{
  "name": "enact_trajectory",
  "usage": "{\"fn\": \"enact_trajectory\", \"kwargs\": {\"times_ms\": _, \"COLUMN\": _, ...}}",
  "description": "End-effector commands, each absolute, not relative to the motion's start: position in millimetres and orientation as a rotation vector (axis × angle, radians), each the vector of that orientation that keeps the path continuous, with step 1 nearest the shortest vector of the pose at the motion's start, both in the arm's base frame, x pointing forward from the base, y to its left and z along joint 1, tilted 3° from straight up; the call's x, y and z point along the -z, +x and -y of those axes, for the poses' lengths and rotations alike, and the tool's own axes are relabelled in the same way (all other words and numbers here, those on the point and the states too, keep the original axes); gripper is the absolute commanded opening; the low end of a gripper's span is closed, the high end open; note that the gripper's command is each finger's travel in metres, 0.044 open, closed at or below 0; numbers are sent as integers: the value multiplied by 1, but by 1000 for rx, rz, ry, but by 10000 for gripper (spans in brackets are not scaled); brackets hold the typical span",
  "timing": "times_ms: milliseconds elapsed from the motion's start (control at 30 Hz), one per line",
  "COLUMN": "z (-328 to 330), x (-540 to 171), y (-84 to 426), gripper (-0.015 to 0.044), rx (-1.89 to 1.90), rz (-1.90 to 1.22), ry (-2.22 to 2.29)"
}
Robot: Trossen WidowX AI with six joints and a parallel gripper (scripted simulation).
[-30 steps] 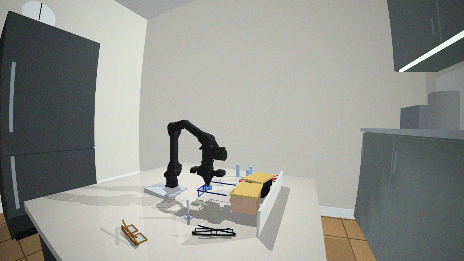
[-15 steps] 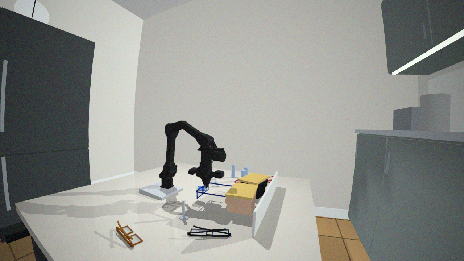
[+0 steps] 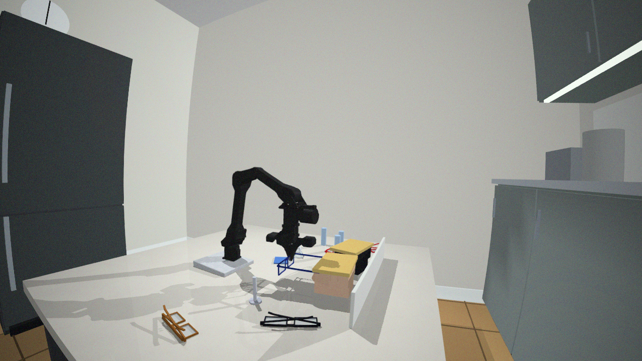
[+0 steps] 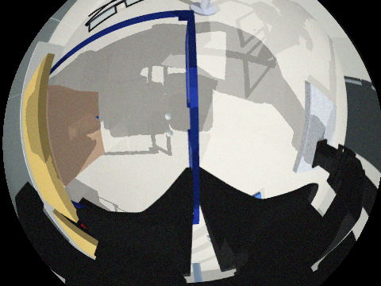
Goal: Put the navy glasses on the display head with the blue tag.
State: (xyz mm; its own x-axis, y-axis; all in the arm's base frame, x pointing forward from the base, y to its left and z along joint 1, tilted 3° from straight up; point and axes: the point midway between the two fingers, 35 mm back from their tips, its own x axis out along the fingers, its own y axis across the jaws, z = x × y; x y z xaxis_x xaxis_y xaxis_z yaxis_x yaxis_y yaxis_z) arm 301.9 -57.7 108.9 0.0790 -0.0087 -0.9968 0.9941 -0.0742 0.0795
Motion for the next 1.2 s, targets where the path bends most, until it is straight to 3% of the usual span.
{"fn": "enact_trajectory", "kwargs": {"times_ms": 0, "z": 58, "x": -108, "y": 307, "gripper": 0, "rx": 1215, "rz": -1111, "ry": 1295}}
{"fn": "enact_trajectory", "kwargs": {"times_ms": 1167, "z": 62, "x": -111, "y": 353, "gripper": 0, "rx": 1214, "rz": -1110, "ry": 1295}}
